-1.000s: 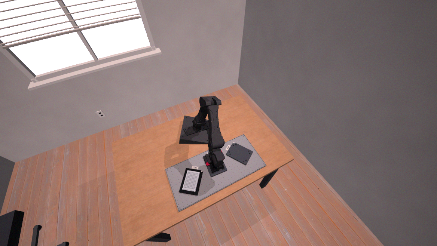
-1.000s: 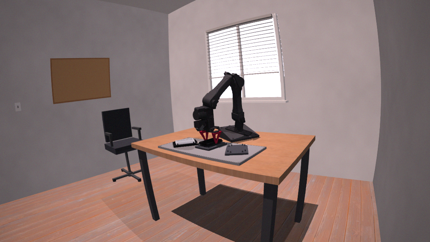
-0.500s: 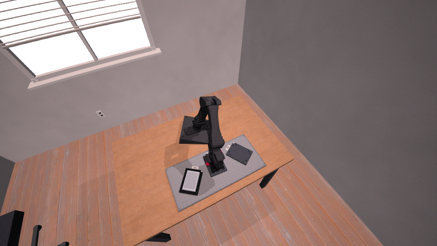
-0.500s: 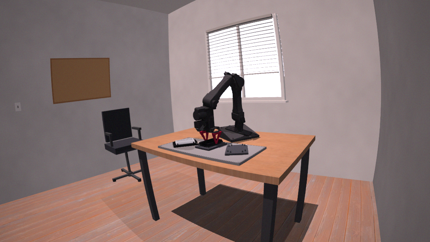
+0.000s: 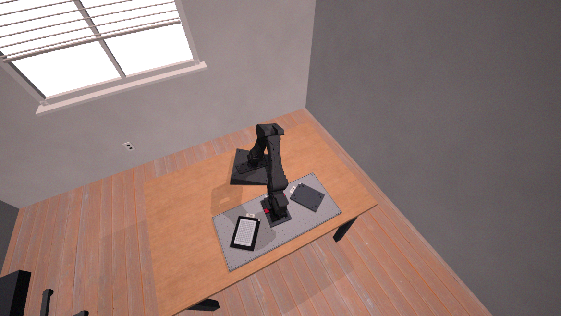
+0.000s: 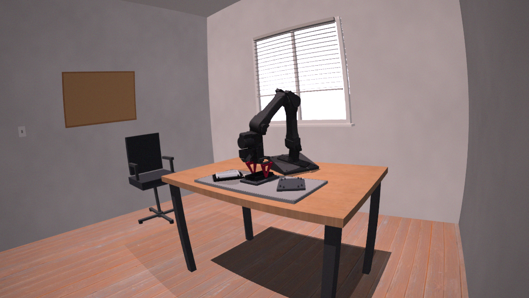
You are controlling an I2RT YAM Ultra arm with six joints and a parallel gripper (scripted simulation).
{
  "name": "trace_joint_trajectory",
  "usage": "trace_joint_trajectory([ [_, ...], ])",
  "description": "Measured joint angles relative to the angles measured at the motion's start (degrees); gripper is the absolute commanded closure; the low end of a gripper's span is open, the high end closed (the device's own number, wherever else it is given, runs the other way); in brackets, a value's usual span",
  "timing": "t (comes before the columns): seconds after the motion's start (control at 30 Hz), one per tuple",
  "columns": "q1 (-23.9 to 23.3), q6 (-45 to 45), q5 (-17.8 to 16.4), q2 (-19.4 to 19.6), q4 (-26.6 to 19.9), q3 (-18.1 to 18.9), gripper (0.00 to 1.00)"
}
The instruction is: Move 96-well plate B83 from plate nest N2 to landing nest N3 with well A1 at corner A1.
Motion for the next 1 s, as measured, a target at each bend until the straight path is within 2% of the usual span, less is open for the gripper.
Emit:
trace_joint_trajectory([
  [1.0,0.2,0.2,0.0,0.4,1.0,-0.5,1.0],
])
